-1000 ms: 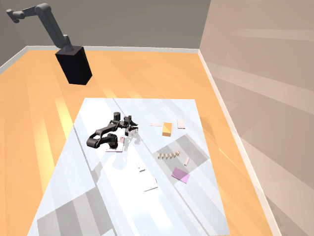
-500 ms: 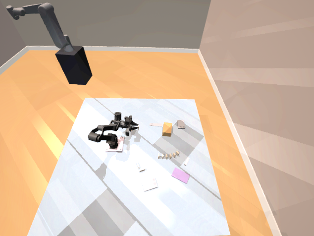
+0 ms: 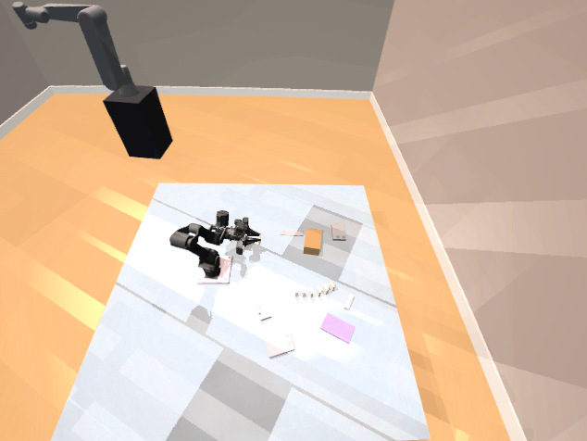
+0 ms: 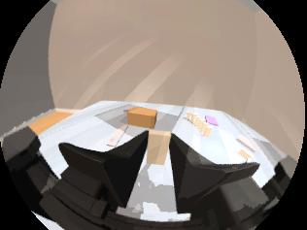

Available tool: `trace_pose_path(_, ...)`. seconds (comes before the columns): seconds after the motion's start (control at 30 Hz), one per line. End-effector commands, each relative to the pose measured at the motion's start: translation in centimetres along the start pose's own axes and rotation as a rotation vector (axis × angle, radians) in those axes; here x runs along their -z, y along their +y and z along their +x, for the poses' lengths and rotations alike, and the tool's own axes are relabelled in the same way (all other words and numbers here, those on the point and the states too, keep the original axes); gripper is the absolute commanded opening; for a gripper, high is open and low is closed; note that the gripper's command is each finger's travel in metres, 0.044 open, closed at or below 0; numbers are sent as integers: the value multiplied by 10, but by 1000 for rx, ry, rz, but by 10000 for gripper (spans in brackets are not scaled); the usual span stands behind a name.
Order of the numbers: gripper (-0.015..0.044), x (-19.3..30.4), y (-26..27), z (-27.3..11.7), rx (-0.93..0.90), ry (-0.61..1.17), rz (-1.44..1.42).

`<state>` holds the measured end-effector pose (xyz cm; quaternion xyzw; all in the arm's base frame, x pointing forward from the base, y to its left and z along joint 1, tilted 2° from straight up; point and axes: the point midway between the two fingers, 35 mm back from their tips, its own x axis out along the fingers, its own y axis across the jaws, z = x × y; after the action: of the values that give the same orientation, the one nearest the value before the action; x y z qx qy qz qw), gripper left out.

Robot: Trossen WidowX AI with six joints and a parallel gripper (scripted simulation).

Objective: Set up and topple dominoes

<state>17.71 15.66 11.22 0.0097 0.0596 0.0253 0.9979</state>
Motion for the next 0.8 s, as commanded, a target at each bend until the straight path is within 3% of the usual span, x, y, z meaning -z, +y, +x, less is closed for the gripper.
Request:
trace_pose_path(0.0,107,7,-2,1,9,0,-8)
trace_pose_path(0.77,107,38,-1,6,23,3,-11)
